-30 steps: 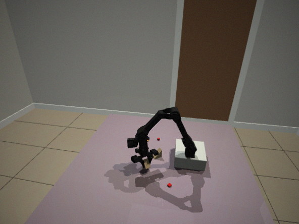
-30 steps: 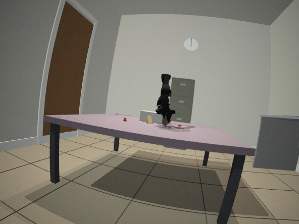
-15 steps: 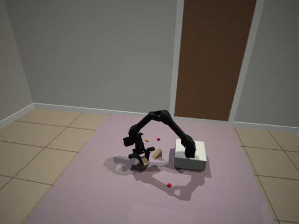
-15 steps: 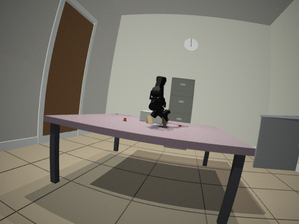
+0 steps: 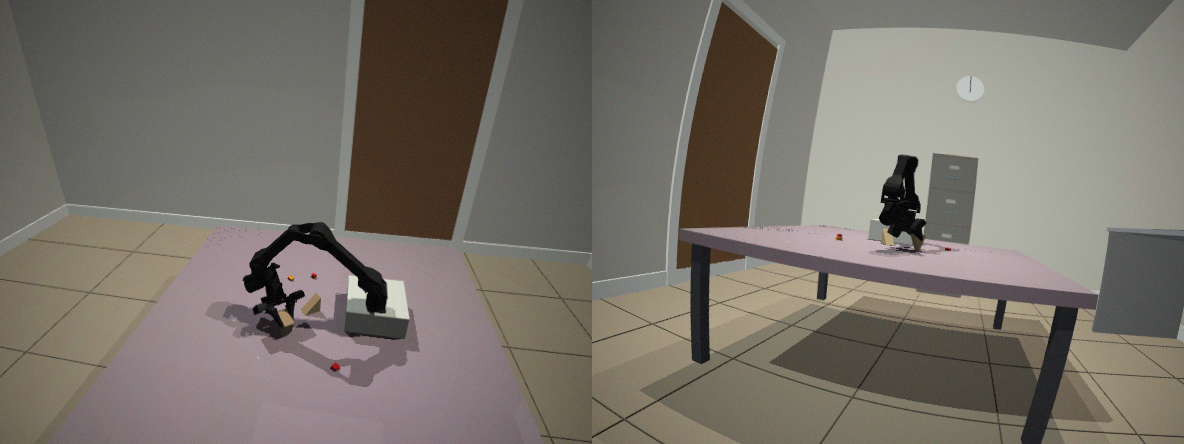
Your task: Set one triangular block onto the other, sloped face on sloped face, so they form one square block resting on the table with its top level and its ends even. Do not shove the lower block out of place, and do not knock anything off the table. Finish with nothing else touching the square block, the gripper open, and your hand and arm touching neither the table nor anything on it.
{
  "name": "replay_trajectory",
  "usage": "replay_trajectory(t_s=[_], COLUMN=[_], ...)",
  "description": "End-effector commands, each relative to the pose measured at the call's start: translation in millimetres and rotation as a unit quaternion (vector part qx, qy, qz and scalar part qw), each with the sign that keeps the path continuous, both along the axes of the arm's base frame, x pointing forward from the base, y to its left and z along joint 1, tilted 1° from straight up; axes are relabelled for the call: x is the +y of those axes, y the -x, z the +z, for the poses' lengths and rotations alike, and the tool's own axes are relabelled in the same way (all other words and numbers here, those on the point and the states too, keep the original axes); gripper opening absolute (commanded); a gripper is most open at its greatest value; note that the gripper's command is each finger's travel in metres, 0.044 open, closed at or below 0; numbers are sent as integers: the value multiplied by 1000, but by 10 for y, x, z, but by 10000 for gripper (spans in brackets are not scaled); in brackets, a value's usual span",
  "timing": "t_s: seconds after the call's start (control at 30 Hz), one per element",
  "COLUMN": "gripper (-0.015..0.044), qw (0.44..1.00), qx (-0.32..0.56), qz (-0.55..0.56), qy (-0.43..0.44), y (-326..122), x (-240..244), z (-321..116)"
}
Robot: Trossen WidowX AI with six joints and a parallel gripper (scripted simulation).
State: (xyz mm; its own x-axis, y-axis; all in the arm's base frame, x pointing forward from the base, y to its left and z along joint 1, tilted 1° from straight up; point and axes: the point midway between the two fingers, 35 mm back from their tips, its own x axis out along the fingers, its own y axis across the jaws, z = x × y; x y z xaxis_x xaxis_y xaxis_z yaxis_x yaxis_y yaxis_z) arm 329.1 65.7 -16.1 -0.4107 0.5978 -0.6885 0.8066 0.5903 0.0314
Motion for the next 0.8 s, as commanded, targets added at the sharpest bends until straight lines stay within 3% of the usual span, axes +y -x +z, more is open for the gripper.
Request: replay_trajectory(t_s=[0.0,0.2,0.43,0.63,0.77], gripper=[289,440,440,440,440], qw=[1000,1000,1000,1000,1000], qx=[1,1,0,-14,-16], qz=[0,0,-1,-20,-22], qy=[4,4,4,8,9], y=[4,4,1,22,41], x=[-8,-8,-9,-19,-20], z=[7,7,34,895,1014])
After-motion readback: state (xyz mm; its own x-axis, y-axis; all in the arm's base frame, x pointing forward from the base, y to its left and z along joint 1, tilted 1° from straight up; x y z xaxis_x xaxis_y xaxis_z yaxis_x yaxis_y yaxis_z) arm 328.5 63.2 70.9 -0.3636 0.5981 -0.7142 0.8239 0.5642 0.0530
